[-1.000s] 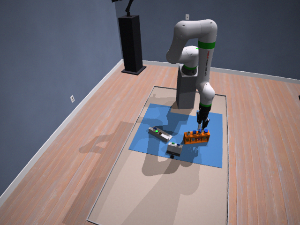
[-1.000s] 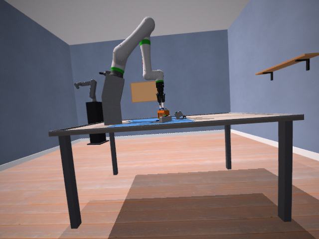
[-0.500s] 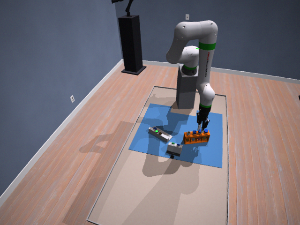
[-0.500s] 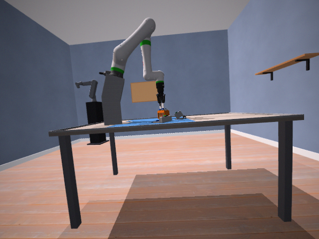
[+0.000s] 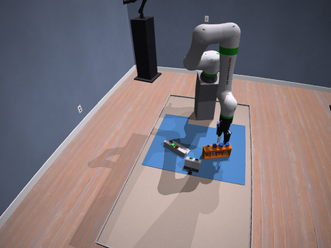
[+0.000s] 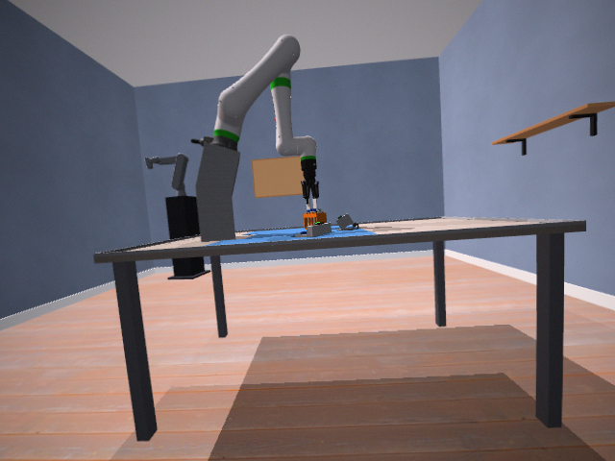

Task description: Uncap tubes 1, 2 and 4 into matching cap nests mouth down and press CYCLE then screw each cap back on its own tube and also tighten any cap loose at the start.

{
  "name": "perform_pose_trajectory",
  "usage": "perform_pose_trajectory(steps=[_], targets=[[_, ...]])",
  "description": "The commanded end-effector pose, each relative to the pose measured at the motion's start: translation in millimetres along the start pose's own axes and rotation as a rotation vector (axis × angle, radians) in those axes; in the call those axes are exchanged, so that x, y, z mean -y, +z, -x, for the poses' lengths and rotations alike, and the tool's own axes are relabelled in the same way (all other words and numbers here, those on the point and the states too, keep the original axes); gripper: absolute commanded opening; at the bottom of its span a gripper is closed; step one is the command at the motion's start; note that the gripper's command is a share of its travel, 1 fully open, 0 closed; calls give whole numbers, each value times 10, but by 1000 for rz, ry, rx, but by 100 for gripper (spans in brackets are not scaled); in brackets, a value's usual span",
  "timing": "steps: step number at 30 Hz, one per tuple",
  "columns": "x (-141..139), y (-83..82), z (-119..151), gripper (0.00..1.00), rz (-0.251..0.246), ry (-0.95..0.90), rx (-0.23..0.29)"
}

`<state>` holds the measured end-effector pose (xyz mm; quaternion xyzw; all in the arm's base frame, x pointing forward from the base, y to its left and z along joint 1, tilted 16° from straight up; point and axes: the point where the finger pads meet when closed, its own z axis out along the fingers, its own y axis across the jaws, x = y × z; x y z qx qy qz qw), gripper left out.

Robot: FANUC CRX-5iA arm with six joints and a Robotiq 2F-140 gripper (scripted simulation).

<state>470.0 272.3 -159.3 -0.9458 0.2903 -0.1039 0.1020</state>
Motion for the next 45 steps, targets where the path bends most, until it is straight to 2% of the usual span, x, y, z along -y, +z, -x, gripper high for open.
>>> perform_pose_trajectory(steps=[1, 12, 14, 31, 32, 45], targets=[[4, -4, -2, 35, 9, 0, 5], [4, -4, -2, 35, 9, 0, 5], [4, 6, -2, 35, 9, 65, 5], [3, 71, -2, 35, 9, 65, 5], [3, 71, -2, 0, 9, 65, 5], [3, 71, -2, 0, 9, 65, 5]])
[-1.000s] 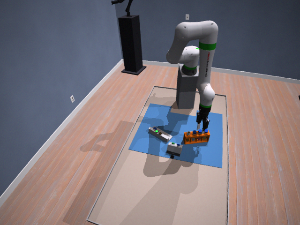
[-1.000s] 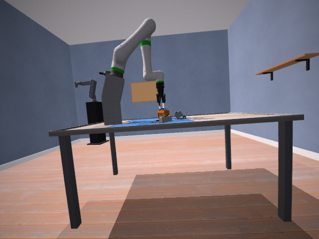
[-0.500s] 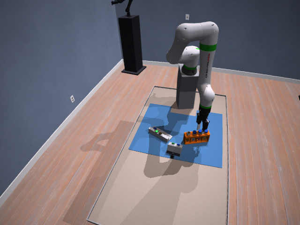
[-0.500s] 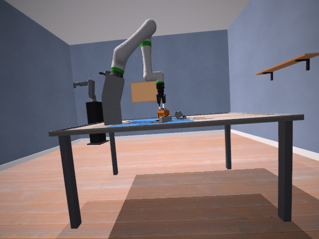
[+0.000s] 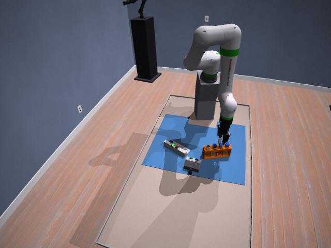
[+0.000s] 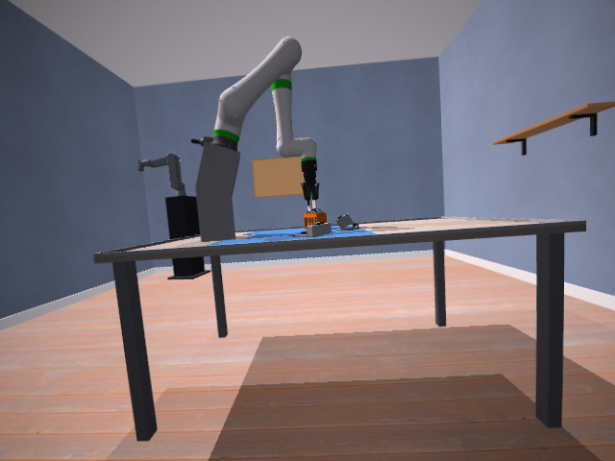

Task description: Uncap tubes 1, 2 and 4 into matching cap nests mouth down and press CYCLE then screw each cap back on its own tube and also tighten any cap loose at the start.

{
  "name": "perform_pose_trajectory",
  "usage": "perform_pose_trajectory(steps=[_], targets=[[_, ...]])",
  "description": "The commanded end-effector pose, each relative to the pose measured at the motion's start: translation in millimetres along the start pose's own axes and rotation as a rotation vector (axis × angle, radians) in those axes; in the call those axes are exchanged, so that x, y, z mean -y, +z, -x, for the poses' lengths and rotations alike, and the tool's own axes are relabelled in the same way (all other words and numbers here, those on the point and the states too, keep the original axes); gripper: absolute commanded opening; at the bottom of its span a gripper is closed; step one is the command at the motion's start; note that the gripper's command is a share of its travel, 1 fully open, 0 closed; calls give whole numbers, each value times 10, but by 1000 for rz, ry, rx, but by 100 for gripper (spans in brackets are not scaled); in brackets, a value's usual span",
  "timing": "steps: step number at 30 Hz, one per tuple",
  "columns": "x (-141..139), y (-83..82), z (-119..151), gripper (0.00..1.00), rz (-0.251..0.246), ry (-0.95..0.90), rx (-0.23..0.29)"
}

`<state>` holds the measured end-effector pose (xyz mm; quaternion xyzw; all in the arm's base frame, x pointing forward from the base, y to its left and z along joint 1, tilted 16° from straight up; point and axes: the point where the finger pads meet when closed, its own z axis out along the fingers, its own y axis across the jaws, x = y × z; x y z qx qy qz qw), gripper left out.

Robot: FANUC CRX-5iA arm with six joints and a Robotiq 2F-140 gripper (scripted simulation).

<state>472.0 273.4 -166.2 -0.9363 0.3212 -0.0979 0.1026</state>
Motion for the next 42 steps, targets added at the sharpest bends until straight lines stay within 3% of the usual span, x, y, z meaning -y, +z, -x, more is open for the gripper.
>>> perform_pose_trajectory(steps=[1, 22, 33, 34, 42], targets=[[2, -1, -1, 0, 2, 0, 1], [2, 9, -1, 0, 3, 633, 0], [2, 11, -1, 0, 3, 785, 0], [2, 11, -1, 35, 3, 785, 0], [2, 11, -1, 35, 3, 785, 0]])
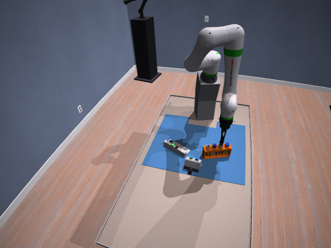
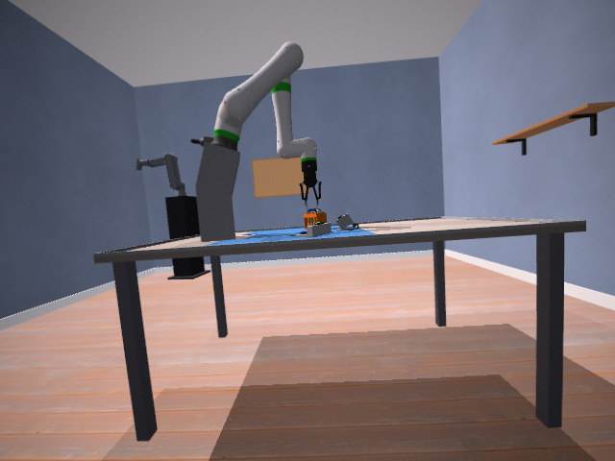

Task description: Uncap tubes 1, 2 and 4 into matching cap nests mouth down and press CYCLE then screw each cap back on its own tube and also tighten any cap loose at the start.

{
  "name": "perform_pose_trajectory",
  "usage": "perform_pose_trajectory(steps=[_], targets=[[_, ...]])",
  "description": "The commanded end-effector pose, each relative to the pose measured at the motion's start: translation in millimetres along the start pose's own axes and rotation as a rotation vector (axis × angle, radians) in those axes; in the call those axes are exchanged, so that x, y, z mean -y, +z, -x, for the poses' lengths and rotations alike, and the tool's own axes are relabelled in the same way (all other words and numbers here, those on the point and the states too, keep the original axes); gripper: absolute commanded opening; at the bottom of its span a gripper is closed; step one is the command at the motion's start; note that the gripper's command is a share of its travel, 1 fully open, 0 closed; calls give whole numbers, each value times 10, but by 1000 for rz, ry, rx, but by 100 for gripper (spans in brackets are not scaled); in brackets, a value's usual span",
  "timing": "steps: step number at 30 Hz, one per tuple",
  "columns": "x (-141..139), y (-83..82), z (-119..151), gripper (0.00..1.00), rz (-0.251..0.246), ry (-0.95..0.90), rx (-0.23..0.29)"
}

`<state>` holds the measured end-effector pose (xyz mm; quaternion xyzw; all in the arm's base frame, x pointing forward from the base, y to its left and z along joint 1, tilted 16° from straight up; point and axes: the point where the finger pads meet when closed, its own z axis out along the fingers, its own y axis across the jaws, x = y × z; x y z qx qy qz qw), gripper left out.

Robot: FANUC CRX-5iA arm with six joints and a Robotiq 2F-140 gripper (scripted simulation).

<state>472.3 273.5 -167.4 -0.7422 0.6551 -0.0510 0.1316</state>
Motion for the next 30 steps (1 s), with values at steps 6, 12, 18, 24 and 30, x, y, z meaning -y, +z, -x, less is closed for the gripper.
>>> perform_pose_trajectory(steps=[6, 12, 18, 24, 30], targets=[[2, -11, 0, 35, 1, -80, 0], [2, -11, 0, 35, 1, -320, 0], [2, -11, 0, 35, 1, -480, 0], [3, -11, 1, 35, 1, -720, 0], [5, -11, 1, 35, 1, -785, 0]])
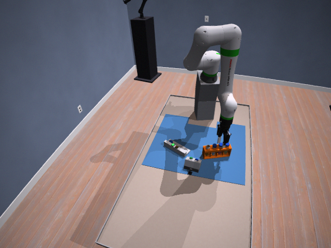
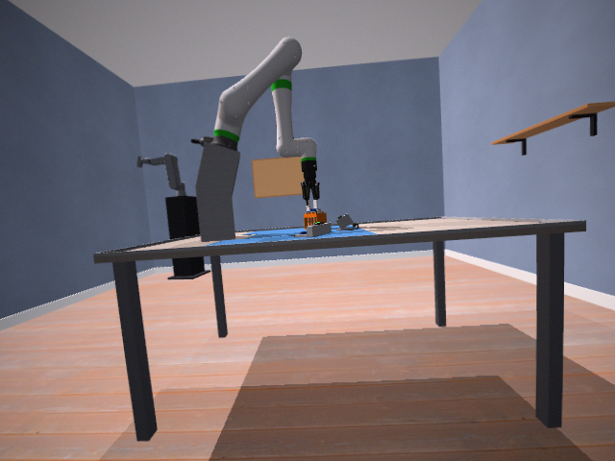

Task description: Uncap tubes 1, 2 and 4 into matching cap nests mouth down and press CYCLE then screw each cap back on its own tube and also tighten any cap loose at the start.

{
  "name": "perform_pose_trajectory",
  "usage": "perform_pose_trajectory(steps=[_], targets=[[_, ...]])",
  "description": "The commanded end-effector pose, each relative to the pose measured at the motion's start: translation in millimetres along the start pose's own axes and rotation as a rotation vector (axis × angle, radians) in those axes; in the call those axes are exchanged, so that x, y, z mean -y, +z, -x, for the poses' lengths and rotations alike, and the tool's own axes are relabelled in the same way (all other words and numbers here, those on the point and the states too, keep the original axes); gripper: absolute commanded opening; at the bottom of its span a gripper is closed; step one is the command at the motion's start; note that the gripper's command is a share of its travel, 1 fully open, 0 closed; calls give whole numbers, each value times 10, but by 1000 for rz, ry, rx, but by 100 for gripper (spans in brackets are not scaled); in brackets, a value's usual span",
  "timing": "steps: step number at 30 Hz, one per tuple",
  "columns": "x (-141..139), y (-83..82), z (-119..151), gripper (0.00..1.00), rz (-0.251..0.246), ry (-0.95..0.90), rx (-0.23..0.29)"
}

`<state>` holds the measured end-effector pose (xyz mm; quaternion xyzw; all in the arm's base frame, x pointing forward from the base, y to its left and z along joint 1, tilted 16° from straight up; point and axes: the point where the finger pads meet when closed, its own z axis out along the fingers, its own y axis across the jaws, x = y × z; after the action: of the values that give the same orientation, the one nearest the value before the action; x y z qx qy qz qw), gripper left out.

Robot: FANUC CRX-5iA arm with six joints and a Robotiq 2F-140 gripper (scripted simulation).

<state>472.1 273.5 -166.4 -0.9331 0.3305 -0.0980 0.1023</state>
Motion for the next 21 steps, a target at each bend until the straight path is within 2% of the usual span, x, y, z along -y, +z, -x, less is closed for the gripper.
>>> perform_pose_trajectory(steps=[1, 3, 4, 16, 21], targets=[[3, -1, -4, 35, 1, -19, 4], [3, -1, -4, 35, 1, -19, 4], [3, -1, -4, 0, 1, -19, 4], [3, -1, -4, 0, 1, -19, 4], [3, 1, -4, 0, 1, 81, 4]])
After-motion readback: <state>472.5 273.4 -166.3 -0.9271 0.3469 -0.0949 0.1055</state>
